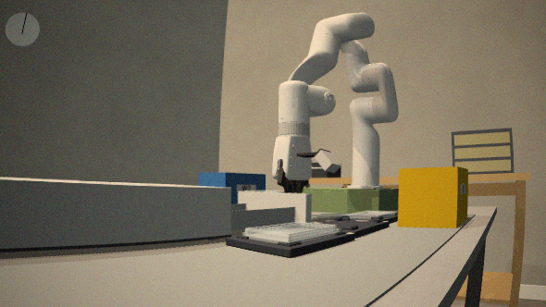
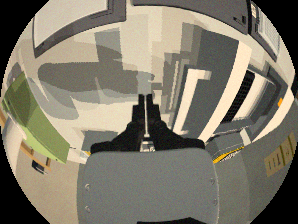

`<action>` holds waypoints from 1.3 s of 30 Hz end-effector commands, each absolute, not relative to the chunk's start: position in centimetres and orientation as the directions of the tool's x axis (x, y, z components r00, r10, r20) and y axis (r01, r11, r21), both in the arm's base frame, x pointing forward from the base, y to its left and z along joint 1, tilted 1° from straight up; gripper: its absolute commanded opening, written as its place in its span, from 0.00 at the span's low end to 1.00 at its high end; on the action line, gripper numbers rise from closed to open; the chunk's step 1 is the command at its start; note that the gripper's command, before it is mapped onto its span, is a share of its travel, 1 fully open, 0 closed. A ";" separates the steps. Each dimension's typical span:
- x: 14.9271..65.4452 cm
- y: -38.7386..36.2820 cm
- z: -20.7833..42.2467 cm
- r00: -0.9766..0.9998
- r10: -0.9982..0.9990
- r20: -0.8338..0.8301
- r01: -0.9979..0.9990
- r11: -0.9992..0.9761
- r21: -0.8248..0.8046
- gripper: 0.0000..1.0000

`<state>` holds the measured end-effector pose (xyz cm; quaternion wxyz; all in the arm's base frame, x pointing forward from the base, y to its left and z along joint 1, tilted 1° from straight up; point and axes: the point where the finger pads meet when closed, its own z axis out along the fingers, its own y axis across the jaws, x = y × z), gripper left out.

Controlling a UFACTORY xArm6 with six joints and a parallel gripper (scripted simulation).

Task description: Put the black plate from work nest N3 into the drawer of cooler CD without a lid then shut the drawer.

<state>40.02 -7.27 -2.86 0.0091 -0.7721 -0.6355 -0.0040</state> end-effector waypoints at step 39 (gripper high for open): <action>43.1 -7.9 -2.8 0.192 0.981 0.018 0.981 -0.192 -0.005 0.00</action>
